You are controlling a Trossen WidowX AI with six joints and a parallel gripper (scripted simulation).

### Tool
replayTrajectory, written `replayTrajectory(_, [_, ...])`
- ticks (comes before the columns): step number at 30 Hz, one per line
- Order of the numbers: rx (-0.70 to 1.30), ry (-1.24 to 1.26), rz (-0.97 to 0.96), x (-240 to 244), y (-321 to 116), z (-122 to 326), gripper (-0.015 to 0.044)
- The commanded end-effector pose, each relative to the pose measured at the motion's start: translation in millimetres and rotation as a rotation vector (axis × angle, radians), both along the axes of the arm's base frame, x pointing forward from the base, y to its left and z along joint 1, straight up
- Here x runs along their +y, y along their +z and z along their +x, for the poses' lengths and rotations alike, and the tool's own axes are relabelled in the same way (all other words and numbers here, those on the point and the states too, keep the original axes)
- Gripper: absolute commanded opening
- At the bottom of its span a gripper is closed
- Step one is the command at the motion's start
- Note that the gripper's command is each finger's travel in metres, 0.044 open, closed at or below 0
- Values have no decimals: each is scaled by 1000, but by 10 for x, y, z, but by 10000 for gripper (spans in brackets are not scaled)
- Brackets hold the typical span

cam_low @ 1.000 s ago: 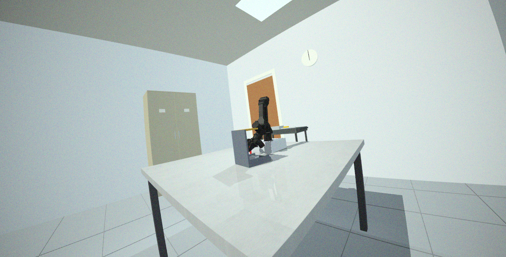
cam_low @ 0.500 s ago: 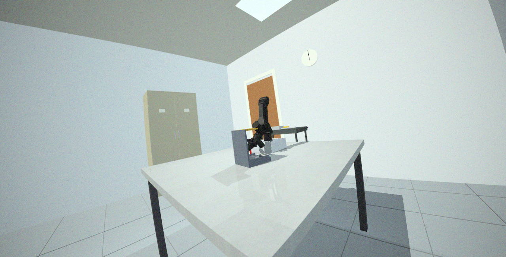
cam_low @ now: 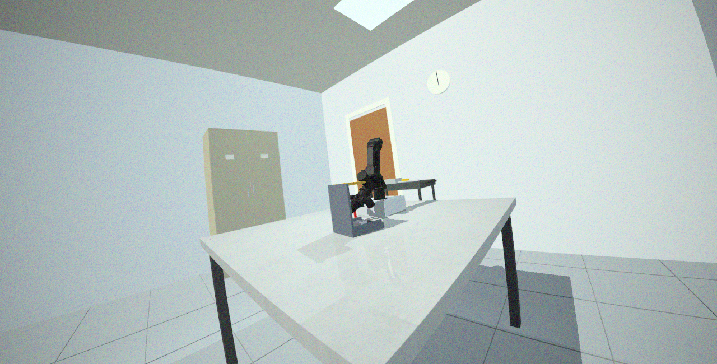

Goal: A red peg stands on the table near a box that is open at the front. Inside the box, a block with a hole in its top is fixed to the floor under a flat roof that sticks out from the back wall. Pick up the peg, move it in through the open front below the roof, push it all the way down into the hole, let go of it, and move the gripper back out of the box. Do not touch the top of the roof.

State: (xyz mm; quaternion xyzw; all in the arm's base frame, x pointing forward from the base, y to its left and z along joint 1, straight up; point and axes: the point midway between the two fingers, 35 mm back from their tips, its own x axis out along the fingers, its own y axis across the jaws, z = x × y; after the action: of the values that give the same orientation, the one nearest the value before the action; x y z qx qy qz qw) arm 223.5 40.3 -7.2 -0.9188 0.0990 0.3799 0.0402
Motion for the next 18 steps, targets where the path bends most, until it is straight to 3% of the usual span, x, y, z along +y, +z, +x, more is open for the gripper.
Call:
replayTrajectory(1, [-13,-1,7,18,75,33,0])
replayTrajectory(18, [-12,-1,6,23,256,40,0])
